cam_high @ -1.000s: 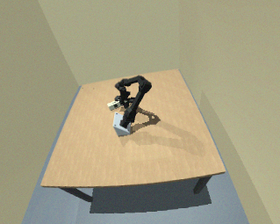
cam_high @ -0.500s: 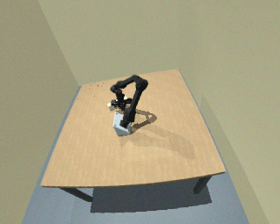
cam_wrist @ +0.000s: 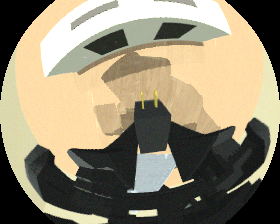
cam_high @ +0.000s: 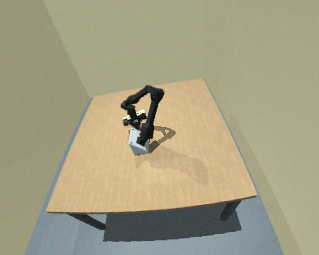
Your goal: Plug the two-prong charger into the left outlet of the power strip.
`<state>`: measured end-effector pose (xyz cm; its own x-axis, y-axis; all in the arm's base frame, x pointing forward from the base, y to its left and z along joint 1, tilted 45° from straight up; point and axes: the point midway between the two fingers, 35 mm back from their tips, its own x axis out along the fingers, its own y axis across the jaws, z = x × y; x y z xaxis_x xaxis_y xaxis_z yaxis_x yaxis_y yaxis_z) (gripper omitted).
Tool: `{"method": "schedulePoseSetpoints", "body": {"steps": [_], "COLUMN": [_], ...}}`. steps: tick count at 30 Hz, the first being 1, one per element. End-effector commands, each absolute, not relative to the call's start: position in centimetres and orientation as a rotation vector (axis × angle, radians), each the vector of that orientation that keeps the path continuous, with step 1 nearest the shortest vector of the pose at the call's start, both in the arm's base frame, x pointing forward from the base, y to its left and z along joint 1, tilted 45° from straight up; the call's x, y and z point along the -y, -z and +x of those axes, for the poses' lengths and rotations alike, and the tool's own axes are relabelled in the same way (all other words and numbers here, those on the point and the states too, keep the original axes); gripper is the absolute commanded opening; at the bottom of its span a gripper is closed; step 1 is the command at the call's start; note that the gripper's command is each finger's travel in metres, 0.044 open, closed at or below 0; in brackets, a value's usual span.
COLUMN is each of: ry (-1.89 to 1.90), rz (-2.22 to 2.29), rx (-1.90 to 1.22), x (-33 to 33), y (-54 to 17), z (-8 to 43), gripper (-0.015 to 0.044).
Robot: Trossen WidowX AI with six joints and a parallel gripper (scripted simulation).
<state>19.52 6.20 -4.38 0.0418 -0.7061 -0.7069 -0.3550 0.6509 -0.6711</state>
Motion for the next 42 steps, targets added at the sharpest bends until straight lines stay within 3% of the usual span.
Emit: {"method": "schedulePoseSetpoints", "body": {"steps": [1,42], "ry": [0.275,0.232], "rz": [-0.975,-1.030], "rx": [-1.592,-1.606], "x": [-6.4,-8.5], "y": [5.1,6.9], "z": [18.8,22.2], "gripper": [0.0000,0.0000]}}
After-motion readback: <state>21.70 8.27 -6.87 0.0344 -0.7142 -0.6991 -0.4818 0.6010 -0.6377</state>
